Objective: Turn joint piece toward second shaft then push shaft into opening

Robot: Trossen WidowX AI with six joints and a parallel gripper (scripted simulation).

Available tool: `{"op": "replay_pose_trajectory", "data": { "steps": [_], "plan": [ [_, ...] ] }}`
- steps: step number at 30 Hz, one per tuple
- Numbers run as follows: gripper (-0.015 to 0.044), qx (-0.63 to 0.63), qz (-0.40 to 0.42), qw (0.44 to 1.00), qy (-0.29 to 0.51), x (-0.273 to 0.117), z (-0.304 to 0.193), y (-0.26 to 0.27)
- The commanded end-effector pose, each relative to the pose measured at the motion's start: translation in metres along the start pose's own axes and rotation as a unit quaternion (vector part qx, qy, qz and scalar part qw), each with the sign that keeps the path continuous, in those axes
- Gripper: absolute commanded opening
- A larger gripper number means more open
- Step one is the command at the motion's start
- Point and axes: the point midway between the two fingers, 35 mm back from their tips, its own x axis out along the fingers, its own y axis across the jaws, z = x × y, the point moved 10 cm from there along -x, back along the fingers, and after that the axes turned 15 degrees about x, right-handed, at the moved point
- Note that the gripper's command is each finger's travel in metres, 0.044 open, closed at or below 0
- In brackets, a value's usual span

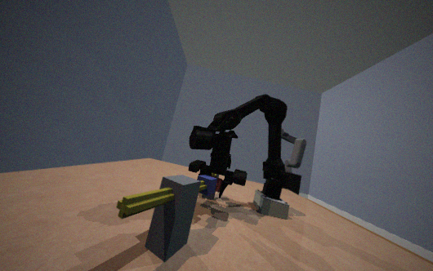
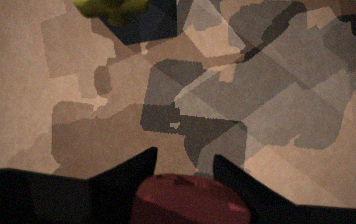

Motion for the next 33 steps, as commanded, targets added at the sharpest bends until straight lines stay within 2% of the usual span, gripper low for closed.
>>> {"op": "replay_pose_trajectory", "data": {
  "steps": [1, 10, 21, 33],
  "plan": [
    [0.0199, 0.000, 0.000, 1.000, 0.000, 0.000, 0.000, 0.000],
    [0.0436, 0.000, 0.000, 1.000, 0.000, 0.000, 0.000, 0.000],
    [0.0440, 0.001, -0.005, 1.000, 0.010, -0.001, 0.003, 0.001],
    [0.0440, 0.003, -0.053, 0.978, 0.199, -0.015, 0.048, 0.013]
  ]
}}
